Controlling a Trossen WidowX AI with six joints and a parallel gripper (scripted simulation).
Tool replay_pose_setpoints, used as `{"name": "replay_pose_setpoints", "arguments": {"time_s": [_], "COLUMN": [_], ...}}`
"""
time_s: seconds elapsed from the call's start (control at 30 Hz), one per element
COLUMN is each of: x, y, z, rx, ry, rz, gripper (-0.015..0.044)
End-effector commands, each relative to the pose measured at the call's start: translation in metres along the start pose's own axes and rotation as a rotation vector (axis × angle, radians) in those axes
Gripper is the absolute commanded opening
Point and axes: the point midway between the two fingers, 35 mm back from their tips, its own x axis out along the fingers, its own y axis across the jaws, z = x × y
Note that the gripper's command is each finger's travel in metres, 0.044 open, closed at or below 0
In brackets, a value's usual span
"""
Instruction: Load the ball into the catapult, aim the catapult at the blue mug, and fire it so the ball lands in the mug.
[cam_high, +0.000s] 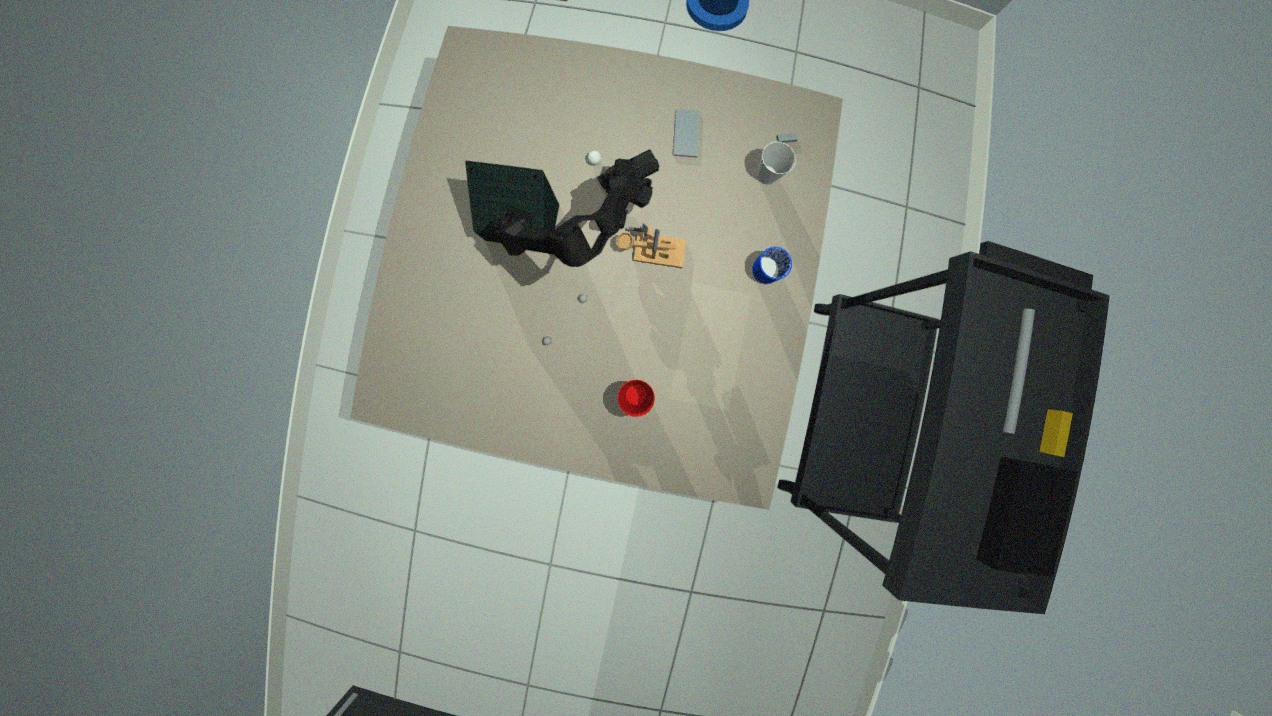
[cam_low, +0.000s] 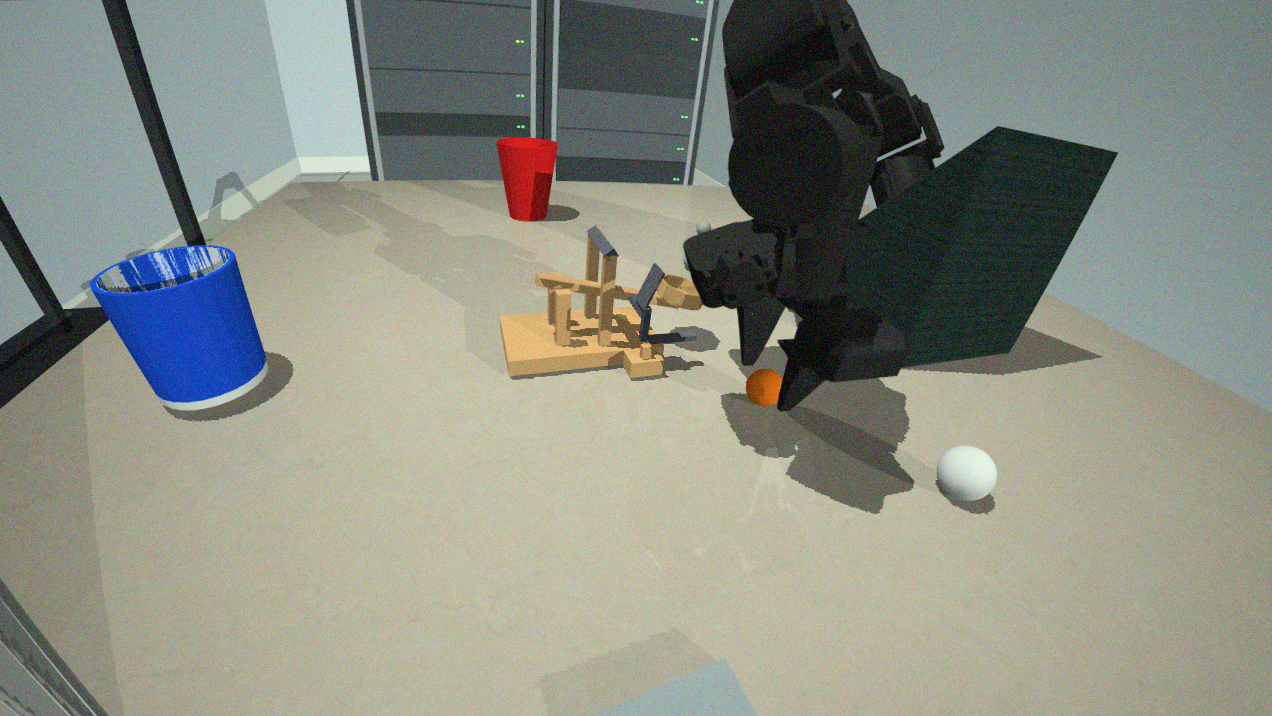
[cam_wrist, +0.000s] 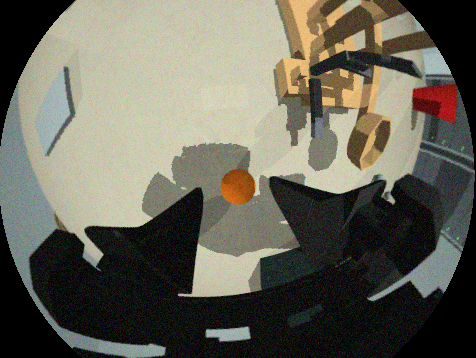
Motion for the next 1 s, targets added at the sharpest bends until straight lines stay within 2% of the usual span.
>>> {"name": "replay_pose_setpoints", "arguments": {"time_s": [0.0,0.1,0.3,0.53,0.67,0.97], "x": [0.009,0.011,0.011,0.011,0.001,-0.066], "y": [-0.002,-0.002,-0.002,-0.002,-0.001,0.002], "z": [-0.003,-0.003,-0.003,-0.003,-0.001,0.004], "rx": [-0.007,-0.007,-0.007,-0.007,-0.008,-0.014], "ry": [0.006,0.006,0.006,0.006,0.006,0.005], "rz": [-0.007,-0.008,-0.008,-0.008,-0.005,0.005], "gripper": [0.03,0.03,0.0142,0.0096,0.0,0.0]}}
